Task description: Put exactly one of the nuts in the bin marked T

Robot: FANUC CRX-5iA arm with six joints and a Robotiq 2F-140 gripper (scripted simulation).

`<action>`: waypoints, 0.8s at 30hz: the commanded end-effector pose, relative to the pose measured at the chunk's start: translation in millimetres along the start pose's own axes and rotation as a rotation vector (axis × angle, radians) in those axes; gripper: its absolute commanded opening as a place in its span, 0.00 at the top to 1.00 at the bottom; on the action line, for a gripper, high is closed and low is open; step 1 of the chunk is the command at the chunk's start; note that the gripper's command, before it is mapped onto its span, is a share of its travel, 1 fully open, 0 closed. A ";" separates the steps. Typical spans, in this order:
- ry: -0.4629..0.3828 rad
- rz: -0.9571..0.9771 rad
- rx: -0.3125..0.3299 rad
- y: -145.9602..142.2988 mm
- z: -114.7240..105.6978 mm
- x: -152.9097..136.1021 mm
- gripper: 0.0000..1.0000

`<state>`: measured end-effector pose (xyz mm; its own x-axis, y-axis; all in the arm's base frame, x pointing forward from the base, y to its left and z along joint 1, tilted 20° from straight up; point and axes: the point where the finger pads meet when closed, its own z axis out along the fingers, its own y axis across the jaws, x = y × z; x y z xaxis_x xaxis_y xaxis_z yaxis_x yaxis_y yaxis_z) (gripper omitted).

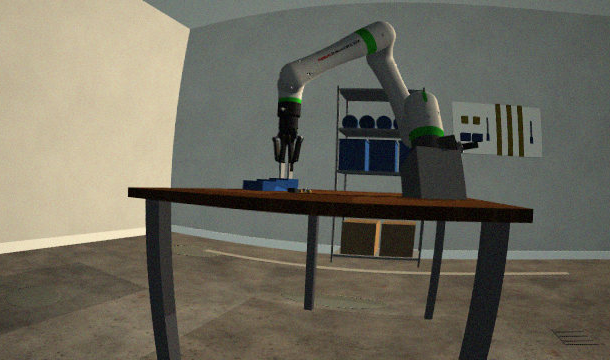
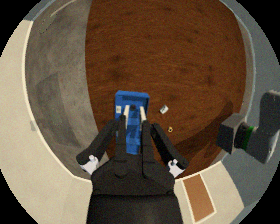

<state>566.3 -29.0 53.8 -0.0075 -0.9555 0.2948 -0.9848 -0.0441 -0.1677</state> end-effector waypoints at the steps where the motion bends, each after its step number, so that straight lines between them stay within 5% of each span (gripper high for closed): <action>1: 0.000 0.000 0.000 -0.2 -3.5 0.0 0.81; 6: 0.000 0.000 0.000 -0.2 -28.2 0.0 0.81; 12: 0.000 0.000 0.000 -0.1 -28.2 0.1 0.81; 13: 0.000 0.000 0.000 -0.1 -32.2 0.1 0.00; 24: 0.000 0.000 0.000 0.0 -76.2 0.1 0.00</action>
<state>554.3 -9.2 118.4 -0.0074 -0.9555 0.2948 -0.9848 -0.0441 -0.1679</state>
